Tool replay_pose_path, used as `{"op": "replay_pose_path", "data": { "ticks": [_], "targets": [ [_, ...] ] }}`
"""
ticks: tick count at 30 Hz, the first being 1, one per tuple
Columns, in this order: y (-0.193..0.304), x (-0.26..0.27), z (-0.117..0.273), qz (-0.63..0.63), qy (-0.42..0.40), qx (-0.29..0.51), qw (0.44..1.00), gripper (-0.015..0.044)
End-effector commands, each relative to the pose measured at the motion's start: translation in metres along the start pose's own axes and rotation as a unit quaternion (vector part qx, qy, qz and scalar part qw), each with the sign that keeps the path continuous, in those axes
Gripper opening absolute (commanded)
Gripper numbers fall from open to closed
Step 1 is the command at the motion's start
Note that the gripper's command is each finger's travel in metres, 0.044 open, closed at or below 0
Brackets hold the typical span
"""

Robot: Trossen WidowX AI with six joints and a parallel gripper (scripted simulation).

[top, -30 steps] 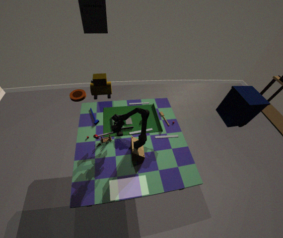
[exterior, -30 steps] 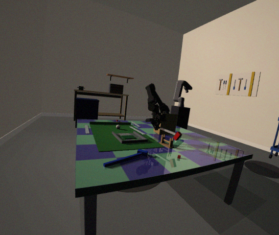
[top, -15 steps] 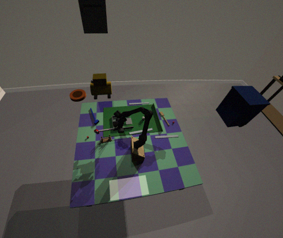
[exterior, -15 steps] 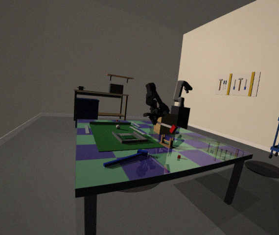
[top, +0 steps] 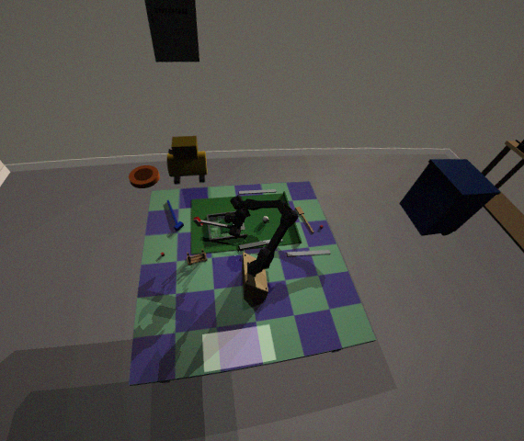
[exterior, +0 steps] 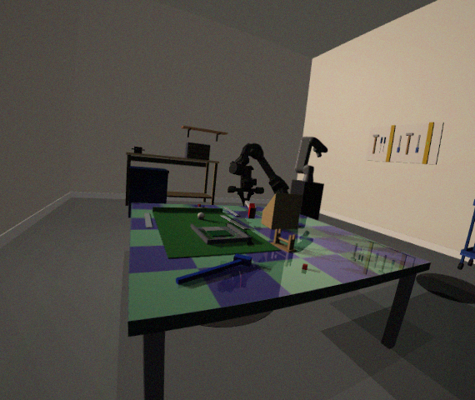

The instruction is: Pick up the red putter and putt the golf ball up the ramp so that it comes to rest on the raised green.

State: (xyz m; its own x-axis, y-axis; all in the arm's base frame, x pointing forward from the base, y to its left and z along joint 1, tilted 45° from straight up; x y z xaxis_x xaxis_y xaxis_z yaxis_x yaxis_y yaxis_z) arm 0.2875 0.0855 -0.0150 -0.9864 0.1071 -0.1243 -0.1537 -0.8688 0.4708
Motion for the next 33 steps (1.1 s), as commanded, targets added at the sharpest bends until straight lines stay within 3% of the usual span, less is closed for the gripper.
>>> {"op": "replay_pose_path", "data": {
  "ticks": [1, 16, 33],
  "targets": [
    [0.023, -0.017, 0.011, -0.059, 0.012, 0.002, 0.998, 0.0000],
    [0.137, -0.049, 0.045, -0.292, 0.049, 0.037, 0.955, 0.0000],
    [0.265, -0.029, 0.084, -0.523, 0.093, 0.096, 0.842, 0.0000]
  ]
}}
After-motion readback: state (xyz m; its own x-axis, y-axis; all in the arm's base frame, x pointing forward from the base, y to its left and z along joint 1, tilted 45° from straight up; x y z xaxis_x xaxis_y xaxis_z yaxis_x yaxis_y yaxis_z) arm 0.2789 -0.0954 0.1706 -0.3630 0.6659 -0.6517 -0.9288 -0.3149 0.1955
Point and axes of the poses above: the point midway between the two fingers, 35 mm back from their tips, its own z axis back along the fingers, its own x axis across the jaws, y = z × x, the point moved 4 cm from there along z, back along the fingers, and after that the axes turned 5 degrees about z, right-handed, at the moved point
